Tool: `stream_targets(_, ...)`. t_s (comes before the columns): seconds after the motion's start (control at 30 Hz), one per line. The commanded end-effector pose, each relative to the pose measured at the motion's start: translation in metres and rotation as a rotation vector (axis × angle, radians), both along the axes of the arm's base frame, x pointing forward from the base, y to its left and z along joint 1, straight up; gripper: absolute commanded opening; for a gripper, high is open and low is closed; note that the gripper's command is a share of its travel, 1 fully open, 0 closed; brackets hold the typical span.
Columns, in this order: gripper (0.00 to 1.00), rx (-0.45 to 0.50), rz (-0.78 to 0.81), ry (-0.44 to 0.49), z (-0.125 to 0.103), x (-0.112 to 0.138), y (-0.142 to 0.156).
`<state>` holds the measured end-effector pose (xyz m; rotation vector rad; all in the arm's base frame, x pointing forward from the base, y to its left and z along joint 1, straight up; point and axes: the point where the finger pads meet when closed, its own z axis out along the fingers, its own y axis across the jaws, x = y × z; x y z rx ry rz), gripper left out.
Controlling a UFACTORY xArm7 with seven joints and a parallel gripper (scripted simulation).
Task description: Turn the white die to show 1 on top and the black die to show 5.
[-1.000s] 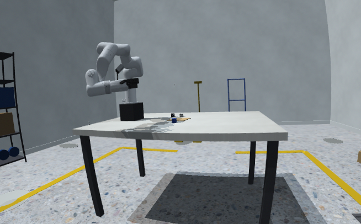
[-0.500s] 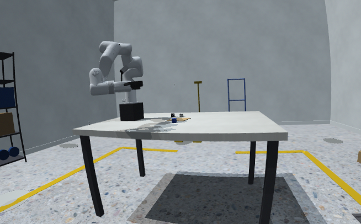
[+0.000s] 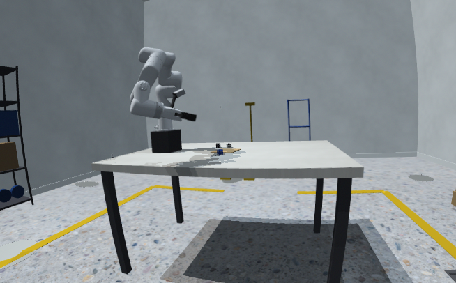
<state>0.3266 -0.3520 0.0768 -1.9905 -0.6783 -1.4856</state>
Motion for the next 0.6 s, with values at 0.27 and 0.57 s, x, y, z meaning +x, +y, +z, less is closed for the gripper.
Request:
stream_targets(0.27, 1.00, -0.037, 0.102, 0.320, -0.035, 0.022, 0.046)
stream_targets(0.57, 1.00, -0.135, 0.167, 0.577, -0.059, 0.030, 0.081)
